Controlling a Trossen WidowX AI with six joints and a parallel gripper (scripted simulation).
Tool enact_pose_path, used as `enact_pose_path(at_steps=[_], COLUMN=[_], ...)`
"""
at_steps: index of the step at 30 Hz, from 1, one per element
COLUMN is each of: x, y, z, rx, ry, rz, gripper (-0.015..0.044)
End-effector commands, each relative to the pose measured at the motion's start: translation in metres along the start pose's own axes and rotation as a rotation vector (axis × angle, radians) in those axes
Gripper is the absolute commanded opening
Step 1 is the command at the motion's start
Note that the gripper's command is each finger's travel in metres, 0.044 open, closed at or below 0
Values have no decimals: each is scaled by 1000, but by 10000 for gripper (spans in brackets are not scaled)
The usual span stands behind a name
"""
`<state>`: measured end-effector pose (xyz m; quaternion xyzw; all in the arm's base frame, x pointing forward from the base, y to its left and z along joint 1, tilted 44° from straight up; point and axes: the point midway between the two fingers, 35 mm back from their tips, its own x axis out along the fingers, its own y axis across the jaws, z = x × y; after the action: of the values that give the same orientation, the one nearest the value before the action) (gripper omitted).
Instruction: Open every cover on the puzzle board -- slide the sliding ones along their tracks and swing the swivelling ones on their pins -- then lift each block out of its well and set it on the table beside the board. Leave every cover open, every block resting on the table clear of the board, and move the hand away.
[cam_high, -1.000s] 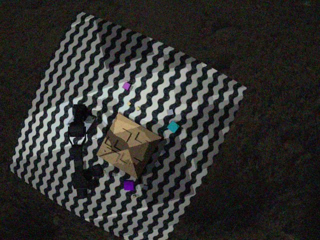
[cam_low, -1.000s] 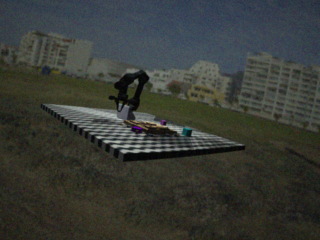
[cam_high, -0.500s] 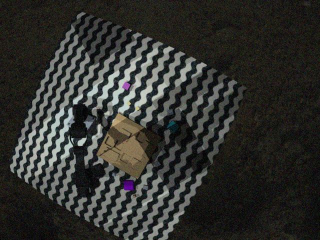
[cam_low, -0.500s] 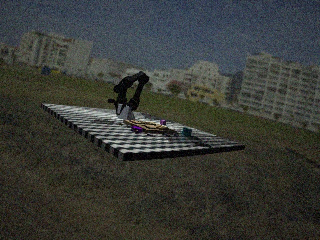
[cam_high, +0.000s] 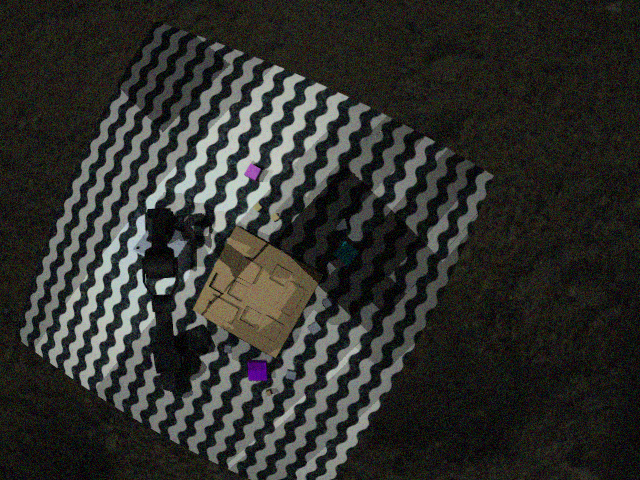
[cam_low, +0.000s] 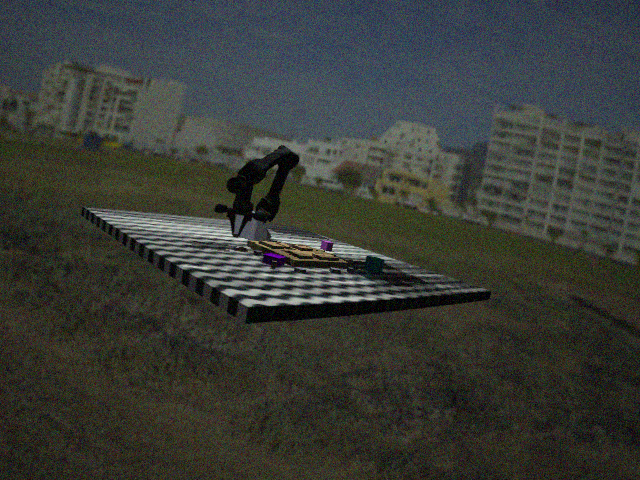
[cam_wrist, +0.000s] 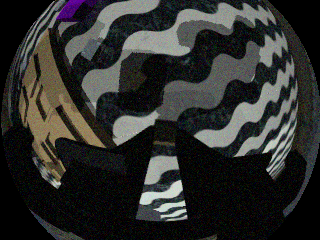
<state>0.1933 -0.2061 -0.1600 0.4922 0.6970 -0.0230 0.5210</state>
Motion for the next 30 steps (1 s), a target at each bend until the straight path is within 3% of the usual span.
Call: enact_pose_path(at_steps=[1, 26, 30], x=[10, 40, 37], y=[1, 2, 1], z=[-4, -8, -6], rx=[7, 6, 0], ry=[13, 14, 7], rz=[6, 8, 3], gripper=[80, 80, 185])
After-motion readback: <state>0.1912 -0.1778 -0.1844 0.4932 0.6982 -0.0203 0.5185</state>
